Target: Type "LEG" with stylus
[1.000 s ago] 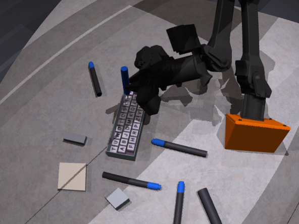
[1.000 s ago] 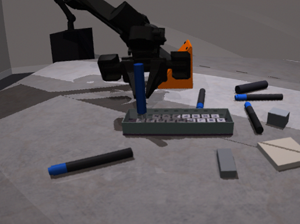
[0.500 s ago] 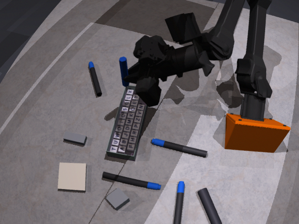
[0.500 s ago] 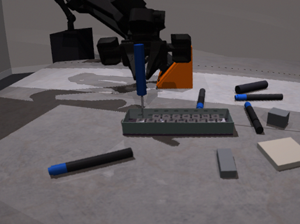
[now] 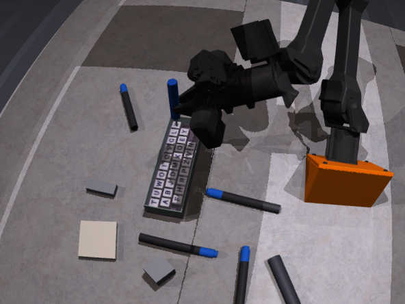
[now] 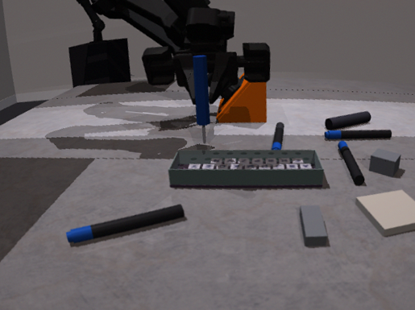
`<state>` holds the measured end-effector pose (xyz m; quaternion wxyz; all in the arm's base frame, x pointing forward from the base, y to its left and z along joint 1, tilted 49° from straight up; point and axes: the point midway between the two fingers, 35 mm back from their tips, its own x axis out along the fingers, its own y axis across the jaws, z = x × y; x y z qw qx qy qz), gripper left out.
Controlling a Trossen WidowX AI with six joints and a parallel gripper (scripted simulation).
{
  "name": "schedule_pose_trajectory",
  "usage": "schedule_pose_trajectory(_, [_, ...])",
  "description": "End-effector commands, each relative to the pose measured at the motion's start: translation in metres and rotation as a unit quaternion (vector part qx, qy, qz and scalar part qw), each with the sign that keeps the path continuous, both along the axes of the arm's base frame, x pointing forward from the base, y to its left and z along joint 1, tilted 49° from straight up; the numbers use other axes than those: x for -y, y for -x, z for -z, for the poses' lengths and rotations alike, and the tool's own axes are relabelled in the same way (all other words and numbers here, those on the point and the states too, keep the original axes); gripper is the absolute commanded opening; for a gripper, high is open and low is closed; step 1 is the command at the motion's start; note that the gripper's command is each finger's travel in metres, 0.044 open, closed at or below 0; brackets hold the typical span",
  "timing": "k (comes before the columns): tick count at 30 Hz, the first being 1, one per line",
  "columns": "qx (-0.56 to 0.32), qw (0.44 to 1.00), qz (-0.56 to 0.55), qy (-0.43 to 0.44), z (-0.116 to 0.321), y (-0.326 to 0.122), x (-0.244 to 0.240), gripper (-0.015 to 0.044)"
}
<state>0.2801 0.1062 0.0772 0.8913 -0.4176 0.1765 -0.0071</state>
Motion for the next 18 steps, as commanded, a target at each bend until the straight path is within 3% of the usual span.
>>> schedule_pose_trajectory(1, [0.001, 1.000, 0.005, 0.001, 0.003, 0.007, 0.001, 0.0000])
schedule_pose_trajectory(18, [-0.001, 1.000, 0.005, 0.001, 0.018, 0.003, 0.014, 0.0000])
